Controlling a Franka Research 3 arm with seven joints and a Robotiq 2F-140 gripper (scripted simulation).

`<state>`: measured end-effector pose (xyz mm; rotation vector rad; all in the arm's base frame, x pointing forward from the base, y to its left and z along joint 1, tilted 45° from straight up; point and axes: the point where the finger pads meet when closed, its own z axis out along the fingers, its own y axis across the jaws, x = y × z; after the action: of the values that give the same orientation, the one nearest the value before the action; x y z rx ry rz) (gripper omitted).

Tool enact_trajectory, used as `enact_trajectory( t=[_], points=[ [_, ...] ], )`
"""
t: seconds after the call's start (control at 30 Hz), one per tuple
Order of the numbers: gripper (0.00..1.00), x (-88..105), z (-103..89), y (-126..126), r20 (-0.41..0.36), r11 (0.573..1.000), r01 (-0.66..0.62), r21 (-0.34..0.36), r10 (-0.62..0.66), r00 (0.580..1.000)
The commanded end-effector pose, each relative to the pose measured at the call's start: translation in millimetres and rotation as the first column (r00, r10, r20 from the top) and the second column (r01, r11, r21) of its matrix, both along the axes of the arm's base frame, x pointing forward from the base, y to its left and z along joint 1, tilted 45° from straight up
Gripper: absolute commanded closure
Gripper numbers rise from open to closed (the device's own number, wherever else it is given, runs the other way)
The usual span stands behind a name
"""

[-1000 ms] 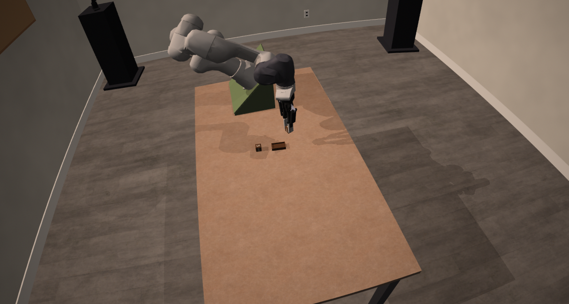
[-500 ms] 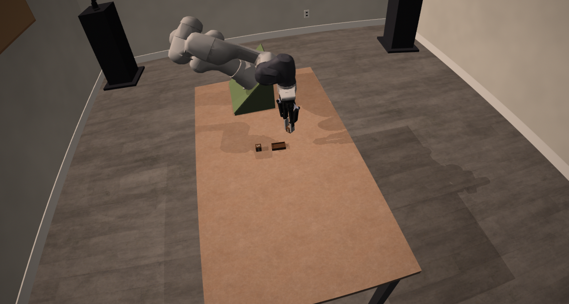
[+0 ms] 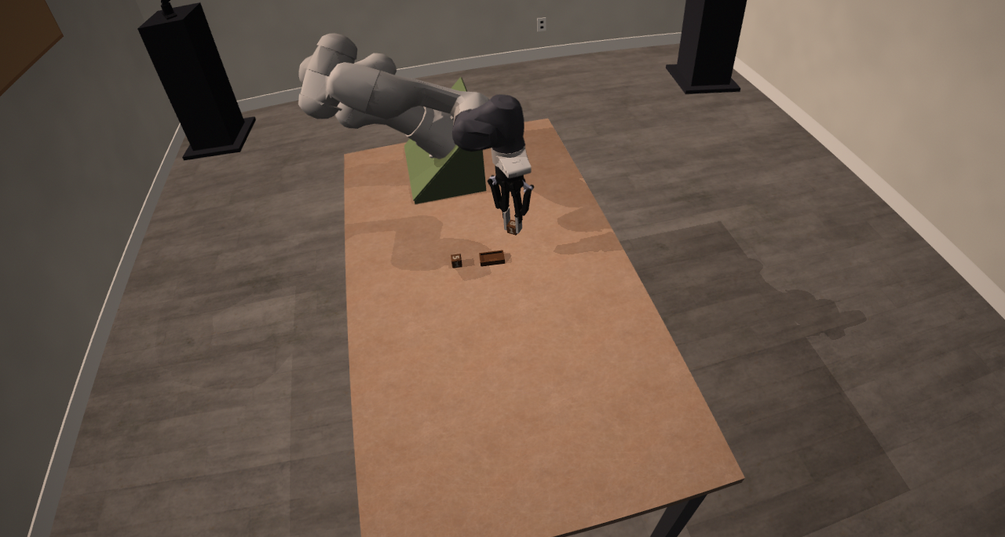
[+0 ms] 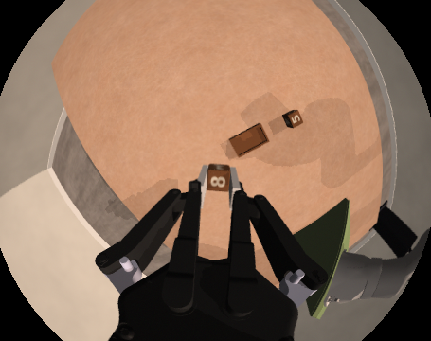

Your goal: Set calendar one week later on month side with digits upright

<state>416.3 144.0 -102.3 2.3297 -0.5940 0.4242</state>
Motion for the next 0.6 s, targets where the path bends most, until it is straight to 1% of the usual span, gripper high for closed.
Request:
enact_trajectory(
  t=[0.0,0.03,0.07,0.37,0.53,0.57],
  points=[
    [0.84,1.5,0.5,-1.4,-0.114,0.994,-0.107,-0.023,0.103,0.988],
    [0.84,1.5,0.5,-1.4,-0.114,0.994,-0.107,-0.023,0.103,0.988],
    [0.84,1.5,-0.2,-0.8,-0.146,0.990,-0.139,-0.025,0.134,0.980],
    [0.84,1.3,-2.5,1.0,-0.250,0.969,-0.246,-0.023,0.233,0.940],
    [0.84,1.3,-3.8,2.0,-0.307,0.952,-0.304,-0.018,0.285,0.908],
    [0.84,1.3,-3.8,2.0,-0.307,0.952,-0.304,-0.018,0.285,0.908]
  ],
)
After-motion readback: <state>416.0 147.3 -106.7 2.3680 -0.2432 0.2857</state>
